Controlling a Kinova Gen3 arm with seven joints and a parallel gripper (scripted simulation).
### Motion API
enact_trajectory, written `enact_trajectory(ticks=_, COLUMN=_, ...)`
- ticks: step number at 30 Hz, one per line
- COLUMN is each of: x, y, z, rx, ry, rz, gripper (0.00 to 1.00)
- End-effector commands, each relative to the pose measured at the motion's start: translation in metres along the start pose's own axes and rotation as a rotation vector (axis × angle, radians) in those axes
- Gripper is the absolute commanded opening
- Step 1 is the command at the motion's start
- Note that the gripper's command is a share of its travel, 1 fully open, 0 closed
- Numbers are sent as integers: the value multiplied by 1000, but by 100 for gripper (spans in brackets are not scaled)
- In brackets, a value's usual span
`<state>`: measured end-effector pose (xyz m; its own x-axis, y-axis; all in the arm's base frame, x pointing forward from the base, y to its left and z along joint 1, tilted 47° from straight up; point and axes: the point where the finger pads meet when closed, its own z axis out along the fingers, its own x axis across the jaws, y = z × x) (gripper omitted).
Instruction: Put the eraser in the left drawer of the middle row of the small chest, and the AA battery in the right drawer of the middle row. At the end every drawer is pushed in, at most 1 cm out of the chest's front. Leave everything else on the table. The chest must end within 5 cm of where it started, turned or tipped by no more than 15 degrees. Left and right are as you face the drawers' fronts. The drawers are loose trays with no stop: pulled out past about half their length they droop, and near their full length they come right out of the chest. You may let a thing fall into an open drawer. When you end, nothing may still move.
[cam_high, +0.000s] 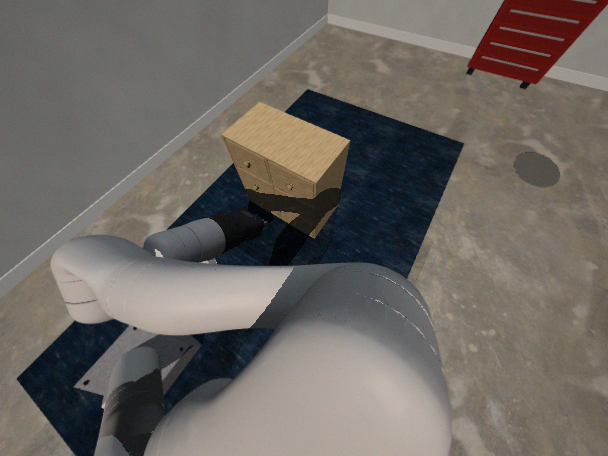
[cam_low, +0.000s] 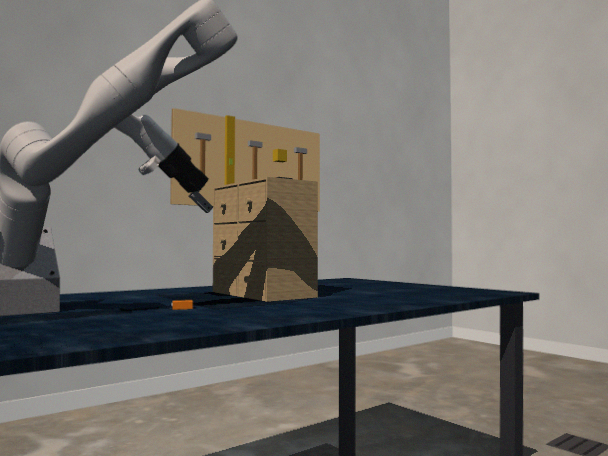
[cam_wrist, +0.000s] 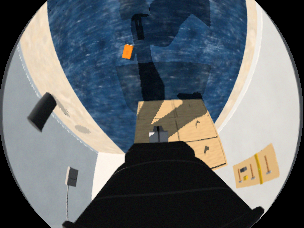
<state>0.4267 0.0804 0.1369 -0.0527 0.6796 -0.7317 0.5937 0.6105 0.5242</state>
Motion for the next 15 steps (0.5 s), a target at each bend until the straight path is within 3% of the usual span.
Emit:
enact_trajectory(ticks=1, x=0, y=1, z=0, rx=0, ry=0, rz=2, gripper=0)
enact_trajectory(ticks=15, x=0, y=0, z=-3, rx=23, ry=-1, rz=2, gripper=0)
